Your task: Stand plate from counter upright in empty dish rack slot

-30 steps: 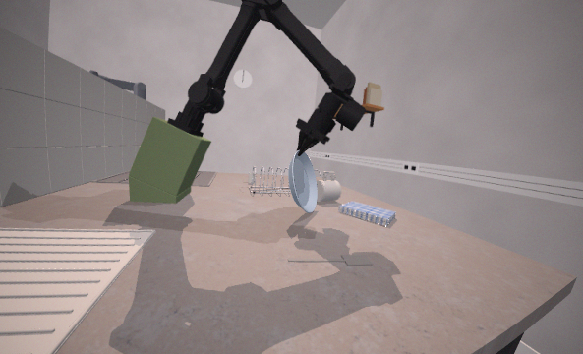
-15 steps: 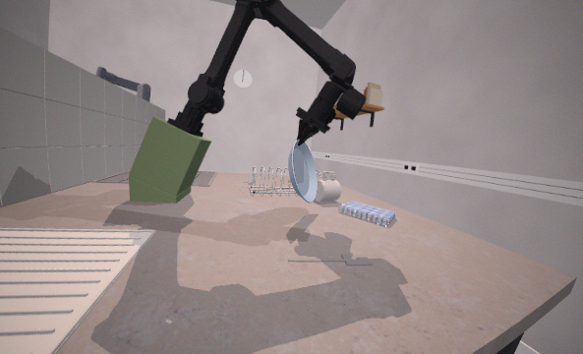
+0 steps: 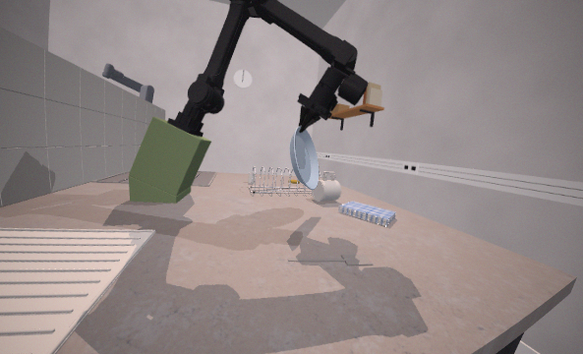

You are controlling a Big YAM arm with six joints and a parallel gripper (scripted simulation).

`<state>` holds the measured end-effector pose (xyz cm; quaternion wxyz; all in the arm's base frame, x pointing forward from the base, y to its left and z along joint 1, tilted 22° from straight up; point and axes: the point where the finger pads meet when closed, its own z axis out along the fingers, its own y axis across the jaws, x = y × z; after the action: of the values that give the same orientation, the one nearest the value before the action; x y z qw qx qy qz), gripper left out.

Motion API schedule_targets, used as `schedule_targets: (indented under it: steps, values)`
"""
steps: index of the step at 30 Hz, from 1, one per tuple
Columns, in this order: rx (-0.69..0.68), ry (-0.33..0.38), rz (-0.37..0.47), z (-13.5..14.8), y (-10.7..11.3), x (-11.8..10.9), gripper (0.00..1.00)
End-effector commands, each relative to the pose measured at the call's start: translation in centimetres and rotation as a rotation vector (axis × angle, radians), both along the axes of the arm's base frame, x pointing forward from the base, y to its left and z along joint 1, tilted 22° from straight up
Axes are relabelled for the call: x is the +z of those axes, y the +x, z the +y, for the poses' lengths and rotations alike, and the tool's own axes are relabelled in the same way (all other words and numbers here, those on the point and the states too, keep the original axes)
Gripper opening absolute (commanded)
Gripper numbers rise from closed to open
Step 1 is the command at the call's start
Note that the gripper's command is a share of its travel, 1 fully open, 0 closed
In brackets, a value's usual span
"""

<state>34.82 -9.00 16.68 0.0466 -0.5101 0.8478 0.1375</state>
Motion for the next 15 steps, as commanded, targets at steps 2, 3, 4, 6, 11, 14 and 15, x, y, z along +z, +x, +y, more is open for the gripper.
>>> schedule_targets:
  steps: [2,3,4,6,11,14,15]
  values:
    - [0.000,-0.030,-0.074,-1.0,0.6,4.7,0.00]
    - [0.002,-0.030,-0.074,-1.0,0.5,4.9,0.00]
    - [0.002,-0.030,-0.075,-0.9,0.4,5.2,0.00]
    - [0.002,-0.030,-0.075,-1.0,0.3,5.4,0.00]
    - [0.000,-0.031,-0.075,-1.0,-0.1,6.3,0.00]
    - [0.000,-0.031,-0.075,-1.1,-0.4,6.9,0.00]
    - [0.000,-0.031,-0.075,-1.1,-0.4,7.1,0.00]
